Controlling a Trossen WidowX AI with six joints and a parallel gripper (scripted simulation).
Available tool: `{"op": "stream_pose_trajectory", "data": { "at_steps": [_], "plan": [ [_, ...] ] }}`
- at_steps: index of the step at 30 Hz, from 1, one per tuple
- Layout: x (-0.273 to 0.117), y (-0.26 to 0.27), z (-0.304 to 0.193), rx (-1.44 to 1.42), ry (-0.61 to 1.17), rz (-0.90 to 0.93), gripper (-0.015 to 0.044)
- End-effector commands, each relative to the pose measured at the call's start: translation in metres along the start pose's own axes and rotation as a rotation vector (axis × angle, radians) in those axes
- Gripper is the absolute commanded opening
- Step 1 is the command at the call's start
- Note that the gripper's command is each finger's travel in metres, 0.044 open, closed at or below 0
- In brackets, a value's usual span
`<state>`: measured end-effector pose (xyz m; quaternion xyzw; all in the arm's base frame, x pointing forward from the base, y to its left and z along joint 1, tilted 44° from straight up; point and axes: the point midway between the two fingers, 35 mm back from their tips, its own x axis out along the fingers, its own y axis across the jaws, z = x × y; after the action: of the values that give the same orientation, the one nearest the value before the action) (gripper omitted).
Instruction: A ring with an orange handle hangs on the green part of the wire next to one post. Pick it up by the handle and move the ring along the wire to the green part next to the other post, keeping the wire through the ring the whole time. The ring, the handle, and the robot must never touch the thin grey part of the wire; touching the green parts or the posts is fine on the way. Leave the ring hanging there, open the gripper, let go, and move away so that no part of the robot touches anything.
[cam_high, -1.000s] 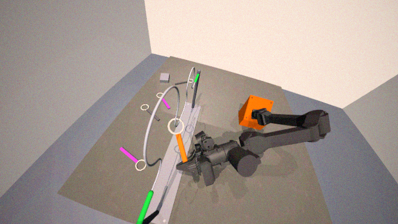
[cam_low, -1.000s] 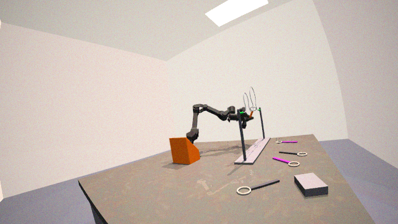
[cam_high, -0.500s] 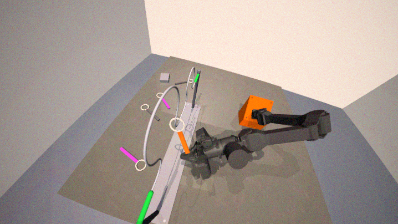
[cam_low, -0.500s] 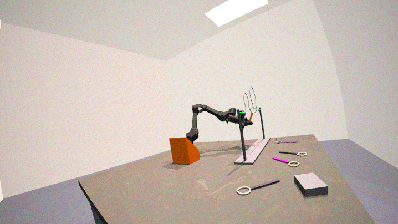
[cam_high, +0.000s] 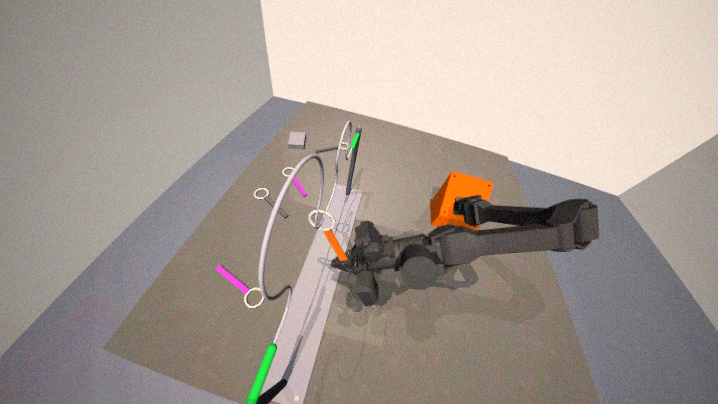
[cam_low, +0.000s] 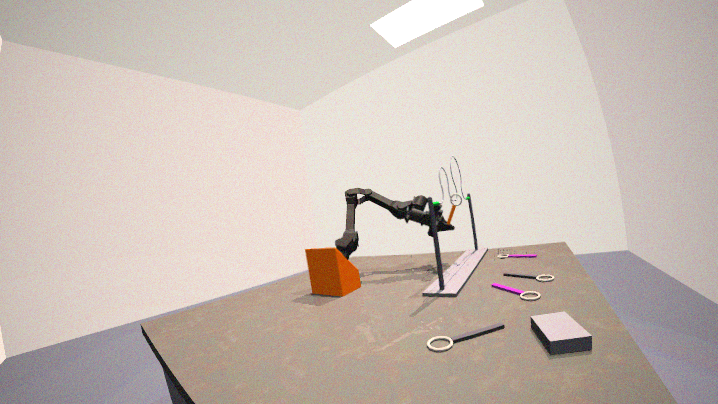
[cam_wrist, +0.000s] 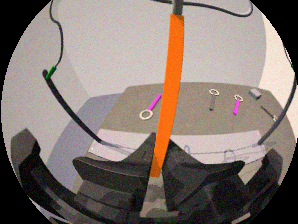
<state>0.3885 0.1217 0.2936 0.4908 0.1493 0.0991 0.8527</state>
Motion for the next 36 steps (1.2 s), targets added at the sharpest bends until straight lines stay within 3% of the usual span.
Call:
{"op": "stream_pose_trajectory", "data": {
  "at_steps": [1, 36],
  "plan": [
    [-0.003, -0.013, -0.001, -0.063, 0.012, -0.038, -0.0150],
    [-0.015, -0.070, 0.009, -0.242, 0.033, -0.142, -0.0150]
  ]
}}
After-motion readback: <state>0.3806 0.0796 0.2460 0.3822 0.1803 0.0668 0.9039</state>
